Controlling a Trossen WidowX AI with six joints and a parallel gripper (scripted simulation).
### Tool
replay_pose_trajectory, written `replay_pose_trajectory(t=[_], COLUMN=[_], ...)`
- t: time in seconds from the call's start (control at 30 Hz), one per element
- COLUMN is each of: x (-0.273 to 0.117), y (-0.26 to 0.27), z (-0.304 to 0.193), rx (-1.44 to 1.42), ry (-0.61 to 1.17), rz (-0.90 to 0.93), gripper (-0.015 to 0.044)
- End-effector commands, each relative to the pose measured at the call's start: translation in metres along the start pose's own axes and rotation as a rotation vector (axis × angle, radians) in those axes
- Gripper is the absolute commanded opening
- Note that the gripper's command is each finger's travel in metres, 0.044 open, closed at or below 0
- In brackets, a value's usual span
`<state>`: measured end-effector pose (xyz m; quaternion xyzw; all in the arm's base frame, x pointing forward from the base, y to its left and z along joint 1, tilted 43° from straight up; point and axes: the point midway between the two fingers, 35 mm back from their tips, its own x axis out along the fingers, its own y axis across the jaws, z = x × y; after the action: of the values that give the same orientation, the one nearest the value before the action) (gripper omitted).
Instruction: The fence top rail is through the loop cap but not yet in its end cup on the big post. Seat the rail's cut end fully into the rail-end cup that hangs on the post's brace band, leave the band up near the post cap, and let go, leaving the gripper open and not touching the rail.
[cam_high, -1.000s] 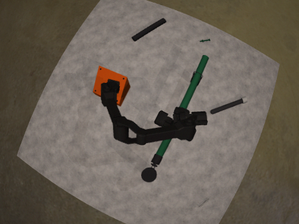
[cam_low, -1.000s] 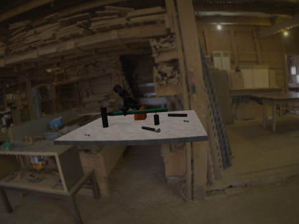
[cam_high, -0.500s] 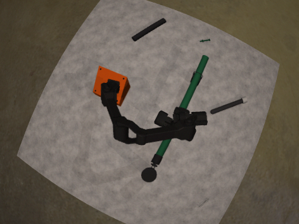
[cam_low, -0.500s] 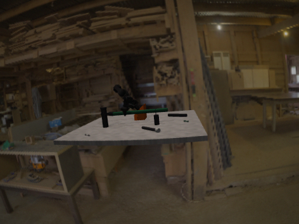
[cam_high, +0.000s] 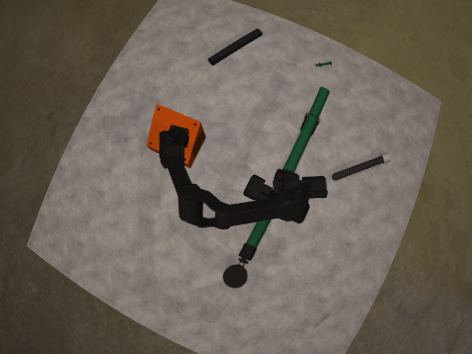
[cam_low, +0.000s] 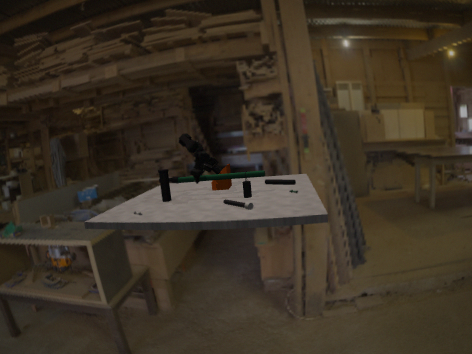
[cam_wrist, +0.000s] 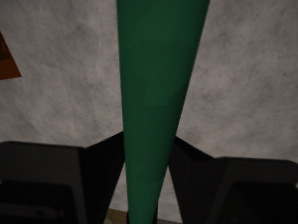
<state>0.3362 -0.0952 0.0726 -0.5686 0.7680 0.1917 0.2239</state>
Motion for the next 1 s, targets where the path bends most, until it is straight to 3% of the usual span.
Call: replay_pose_trajectory(t=[0.0, 0.97], x=[0.0000, -0.0032], y=[0.0000, -0.0009], z=[0.0000, -0.0010], rx=[0.000, -0.003], ry=[0.000, 0.011], rz=[0.000, -0.001], gripper=[0.0000, 0.0000])
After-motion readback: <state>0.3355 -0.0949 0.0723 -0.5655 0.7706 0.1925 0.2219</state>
